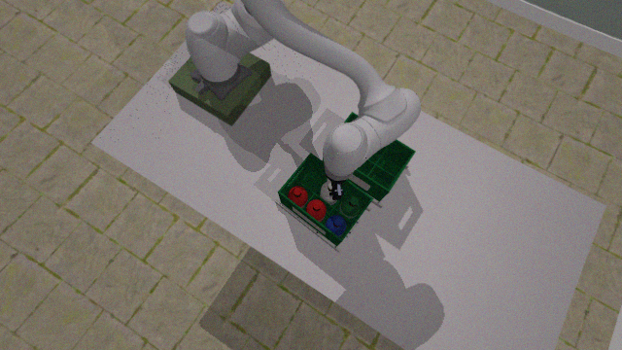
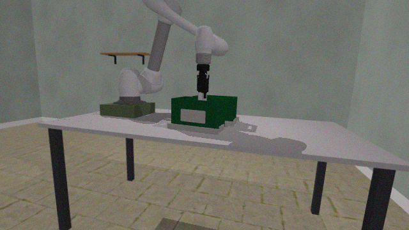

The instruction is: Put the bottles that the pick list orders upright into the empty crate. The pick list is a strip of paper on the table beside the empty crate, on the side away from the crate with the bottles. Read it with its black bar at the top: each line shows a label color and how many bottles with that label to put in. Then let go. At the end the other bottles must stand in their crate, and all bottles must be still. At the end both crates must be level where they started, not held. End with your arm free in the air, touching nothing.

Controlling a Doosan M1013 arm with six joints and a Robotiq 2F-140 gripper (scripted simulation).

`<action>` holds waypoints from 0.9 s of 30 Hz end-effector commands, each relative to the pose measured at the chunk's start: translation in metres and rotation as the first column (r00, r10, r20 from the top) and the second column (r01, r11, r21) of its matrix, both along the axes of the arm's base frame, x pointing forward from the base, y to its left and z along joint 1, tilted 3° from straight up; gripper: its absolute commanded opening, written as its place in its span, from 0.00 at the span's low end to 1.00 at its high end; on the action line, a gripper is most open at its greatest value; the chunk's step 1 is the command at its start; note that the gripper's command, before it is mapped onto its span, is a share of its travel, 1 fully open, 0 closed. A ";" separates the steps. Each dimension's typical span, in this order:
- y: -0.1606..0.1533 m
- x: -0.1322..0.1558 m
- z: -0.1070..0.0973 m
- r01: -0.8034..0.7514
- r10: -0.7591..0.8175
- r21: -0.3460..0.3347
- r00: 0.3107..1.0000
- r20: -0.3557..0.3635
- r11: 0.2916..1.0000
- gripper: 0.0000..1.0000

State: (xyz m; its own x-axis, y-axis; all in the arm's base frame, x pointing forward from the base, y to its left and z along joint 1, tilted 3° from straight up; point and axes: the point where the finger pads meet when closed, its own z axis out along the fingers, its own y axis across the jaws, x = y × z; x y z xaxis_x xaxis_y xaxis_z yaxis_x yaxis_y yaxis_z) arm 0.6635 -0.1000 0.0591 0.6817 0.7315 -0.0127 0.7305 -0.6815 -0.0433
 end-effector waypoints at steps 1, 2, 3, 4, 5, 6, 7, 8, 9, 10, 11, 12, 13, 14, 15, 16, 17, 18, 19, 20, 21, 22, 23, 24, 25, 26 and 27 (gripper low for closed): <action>0.003 -0.001 -0.004 -0.006 0.006 0.003 1.000 -0.003 1.000 0.38; 0.003 -0.001 -0.004 -0.006 0.006 0.003 1.000 -0.003 1.000 0.38; 0.003 -0.001 -0.004 -0.006 0.006 0.003 1.000 -0.003 1.000 0.38; 0.003 -0.001 -0.004 -0.006 0.006 0.003 1.000 -0.003 1.000 0.38; 0.003 -0.001 -0.004 -0.006 0.006 0.003 1.000 -0.003 1.000 0.38; 0.003 -0.001 -0.004 -0.006 0.006 0.003 1.000 -0.003 1.000 0.38; 0.003 -0.001 -0.004 -0.006 0.006 0.003 1.000 -0.003 1.000 0.38; 0.003 -0.001 -0.004 -0.006 0.006 0.003 1.000 -0.003 1.000 0.38; 0.003 -0.001 -0.004 -0.006 0.006 0.003 1.000 -0.003 1.000 0.38; 0.003 -0.001 -0.004 -0.006 0.006 0.003 1.000 -0.003 1.000 0.38; 0.003 -0.001 -0.004 -0.006 0.006 0.003 1.000 -0.003 1.000 0.38; 0.003 -0.001 -0.004 -0.006 0.006 0.003 1.000 -0.003 1.000 0.38; 0.003 -0.001 -0.004 -0.006 0.006 0.003 1.000 -0.003 1.000 0.38; 0.003 -0.001 -0.004 -0.006 0.006 0.003 1.000 -0.003 1.000 0.38; 0.003 -0.001 -0.004 -0.006 0.006 0.003 1.000 -0.003 1.000 0.38; 0.003 -0.001 -0.004 -0.006 0.006 0.003 1.000 -0.003 1.000 0.38; 0.003 -0.001 -0.004 -0.006 0.006 0.003 1.000 -0.003 1.000 0.38; 0.003 -0.001 -0.004 -0.006 0.006 0.003 1.000 -0.003 1.000 0.38; 0.003 -0.001 -0.004 -0.006 0.006 0.003 1.000 -0.003 1.000 0.38; 0.003 -0.001 -0.004 -0.006 0.006 0.003 1.000 -0.003 1.000 0.38; 0.003 -0.001 -0.004 -0.006 0.006 0.003 1.000 -0.003 1.000 0.38; 0.003 -0.001 -0.004 -0.006 0.006 0.003 1.000 -0.003 1.000 0.38; 0.003 -0.001 -0.004 -0.006 0.006 0.003 1.000 -0.003 1.000 0.38; 0.003 -0.001 -0.004 -0.006 0.006 0.003 1.000 -0.003 1.000 0.38; 0.003 -0.001 -0.004 -0.006 0.006 0.003 1.000 -0.003 1.000 0.38; 0.003 -0.001 -0.004 -0.006 0.006 0.003 1.000 -0.003 1.000 0.38; 0.003 -0.001 -0.001 -0.006 0.006 0.003 1.000 -0.003 1.000 0.00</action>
